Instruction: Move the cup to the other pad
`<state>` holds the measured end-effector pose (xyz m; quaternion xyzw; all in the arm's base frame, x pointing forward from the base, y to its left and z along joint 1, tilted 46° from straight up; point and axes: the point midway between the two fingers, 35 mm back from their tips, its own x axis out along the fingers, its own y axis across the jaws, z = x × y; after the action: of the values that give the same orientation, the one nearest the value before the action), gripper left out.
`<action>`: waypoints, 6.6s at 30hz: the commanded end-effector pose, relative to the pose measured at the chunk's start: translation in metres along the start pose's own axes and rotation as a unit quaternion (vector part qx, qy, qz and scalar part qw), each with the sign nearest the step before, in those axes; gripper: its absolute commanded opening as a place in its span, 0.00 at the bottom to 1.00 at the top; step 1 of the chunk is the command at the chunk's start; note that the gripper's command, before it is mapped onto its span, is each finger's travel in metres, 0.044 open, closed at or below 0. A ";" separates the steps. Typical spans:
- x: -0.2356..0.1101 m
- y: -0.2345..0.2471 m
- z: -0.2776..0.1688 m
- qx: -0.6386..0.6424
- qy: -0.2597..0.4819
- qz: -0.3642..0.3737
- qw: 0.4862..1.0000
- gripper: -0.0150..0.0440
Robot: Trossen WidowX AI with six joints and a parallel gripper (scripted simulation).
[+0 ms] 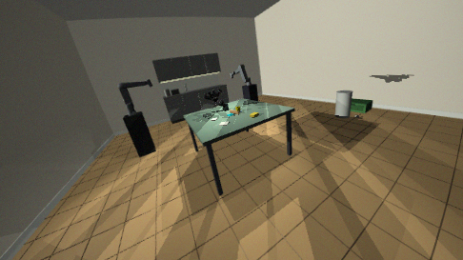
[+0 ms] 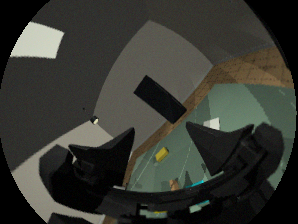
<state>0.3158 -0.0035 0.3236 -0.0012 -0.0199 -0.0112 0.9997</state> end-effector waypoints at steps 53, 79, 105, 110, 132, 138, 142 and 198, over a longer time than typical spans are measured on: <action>-0.061 0.050 -0.334 0.116 0.427 -0.599 0.667 0.54; -0.065 0.020 -0.363 0.115 0.426 -0.599 0.668 0.54; -0.065 0.019 -0.363 0.118 0.426 -0.600 0.667 0.32; -0.065 0.019 -0.363 0.118 0.426 -0.600 0.667 0.25; -0.061 0.067 -0.318 0.116 0.427 -0.599 0.667 0.25; -0.062 0.068 -0.318 0.116 0.427 -0.599 0.667 0.25; -0.063 0.066 -0.320 0.110 0.428 -0.600 0.667 0.25; -0.044 -0.017 -0.239 0.113 0.426 -0.600 0.667 0.25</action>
<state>0.2788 -0.0148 0.0734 0.1268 0.4138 -0.6080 0.6656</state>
